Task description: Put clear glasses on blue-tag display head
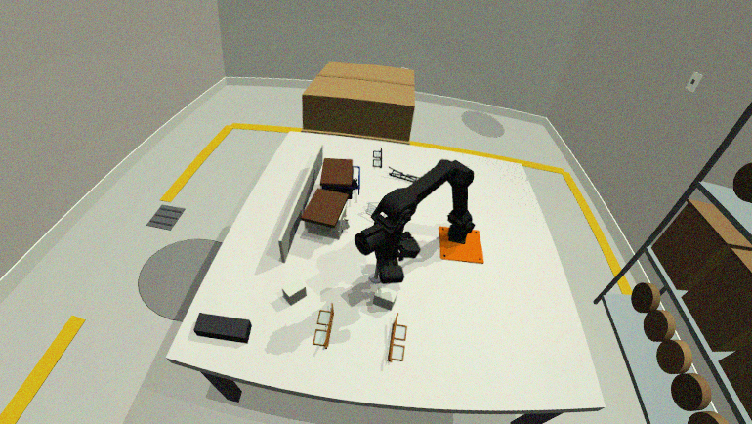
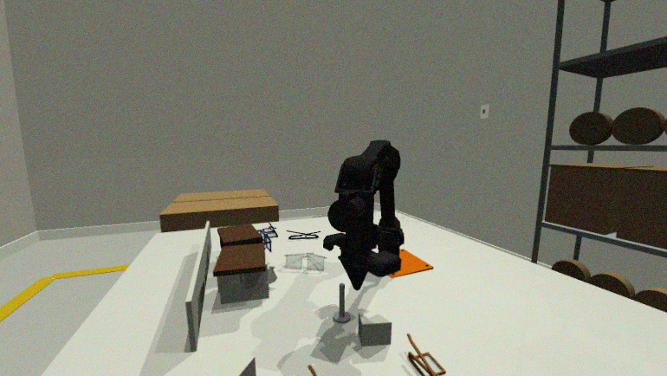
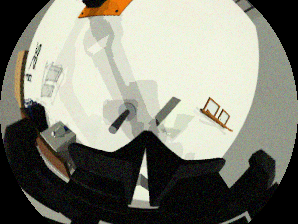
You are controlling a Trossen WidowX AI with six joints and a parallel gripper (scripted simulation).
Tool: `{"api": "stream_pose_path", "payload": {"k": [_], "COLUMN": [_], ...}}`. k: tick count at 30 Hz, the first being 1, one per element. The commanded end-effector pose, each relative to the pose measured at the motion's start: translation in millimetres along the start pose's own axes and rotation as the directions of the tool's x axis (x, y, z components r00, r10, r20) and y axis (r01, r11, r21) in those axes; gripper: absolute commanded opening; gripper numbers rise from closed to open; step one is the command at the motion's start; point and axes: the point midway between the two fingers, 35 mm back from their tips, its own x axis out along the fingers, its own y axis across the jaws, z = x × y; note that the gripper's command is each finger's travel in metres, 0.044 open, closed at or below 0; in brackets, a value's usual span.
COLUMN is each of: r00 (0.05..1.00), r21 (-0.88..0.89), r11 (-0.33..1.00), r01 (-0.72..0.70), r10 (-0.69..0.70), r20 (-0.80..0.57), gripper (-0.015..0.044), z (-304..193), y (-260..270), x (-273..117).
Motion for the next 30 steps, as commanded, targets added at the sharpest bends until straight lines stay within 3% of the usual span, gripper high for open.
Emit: {"api": "stream_pose_path", "payload": {"k": [1,30], "r00": [1.0,1.0], "r21": [-0.028,-0.028], "r11": [1.0,1.0], "r01": [-0.002,-0.002], "r10": [0.003,0.003], "r20": [0.024,0.024], "gripper": [0.0,0.0], "z": [3.9,3.7], "y": [-4.3,-5.0], "x": [1.4,41.3]}}
